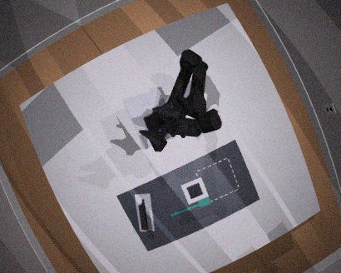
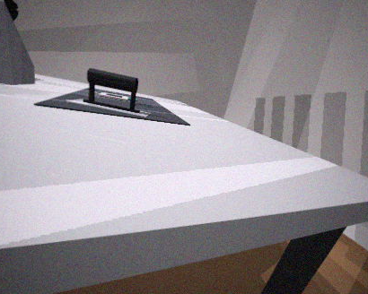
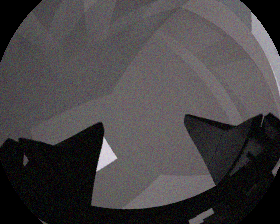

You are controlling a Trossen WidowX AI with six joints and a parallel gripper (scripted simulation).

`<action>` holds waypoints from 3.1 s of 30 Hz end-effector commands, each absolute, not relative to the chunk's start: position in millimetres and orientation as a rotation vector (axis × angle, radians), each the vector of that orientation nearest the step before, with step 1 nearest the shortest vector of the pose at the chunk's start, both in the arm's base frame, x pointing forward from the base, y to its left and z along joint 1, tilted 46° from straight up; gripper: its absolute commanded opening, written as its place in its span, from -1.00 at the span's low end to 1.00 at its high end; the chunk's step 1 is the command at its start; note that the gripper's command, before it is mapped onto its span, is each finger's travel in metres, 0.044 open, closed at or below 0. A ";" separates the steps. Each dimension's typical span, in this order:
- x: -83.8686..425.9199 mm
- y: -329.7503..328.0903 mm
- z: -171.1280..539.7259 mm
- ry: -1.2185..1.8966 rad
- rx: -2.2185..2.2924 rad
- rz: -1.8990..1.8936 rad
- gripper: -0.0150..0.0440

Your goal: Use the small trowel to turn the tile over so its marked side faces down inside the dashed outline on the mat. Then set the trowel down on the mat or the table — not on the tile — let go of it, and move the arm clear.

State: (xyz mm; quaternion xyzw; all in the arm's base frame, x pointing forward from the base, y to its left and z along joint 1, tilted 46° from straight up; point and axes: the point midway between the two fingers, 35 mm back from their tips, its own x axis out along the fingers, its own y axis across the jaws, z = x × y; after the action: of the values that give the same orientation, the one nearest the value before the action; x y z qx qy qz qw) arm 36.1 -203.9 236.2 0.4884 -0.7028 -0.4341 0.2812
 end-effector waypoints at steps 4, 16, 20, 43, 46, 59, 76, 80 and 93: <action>36.2 -203.9 236.2 -1.883 1.309 -1.163 0.51; 36.2 -203.9 236.2 -1.883 1.309 -1.163 -0.15; 36.1 -203.9 236.2 -1.883 1.309 -1.163 -0.15; 36.1 -203.9 236.2 -1.883 1.309 -1.163 -0.15; 36.1 -203.9 236.2 -1.883 1.309 -1.163 -0.15; 36.1 -203.9 236.2 -1.883 1.309 -1.163 -0.15; 36.1 -203.9 236.2 -1.883 1.309 -1.163 -0.49; 36.1 -203.9 236.2 -1.883 1.309 -1.163 -0.31; 70.6 -222.1 237.1 -1.563 1.312 -1.313 0.42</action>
State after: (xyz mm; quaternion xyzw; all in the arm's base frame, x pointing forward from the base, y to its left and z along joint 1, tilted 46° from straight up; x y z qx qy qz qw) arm 60.5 -217.1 232.3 0.5033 -0.6305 -0.4895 0.3309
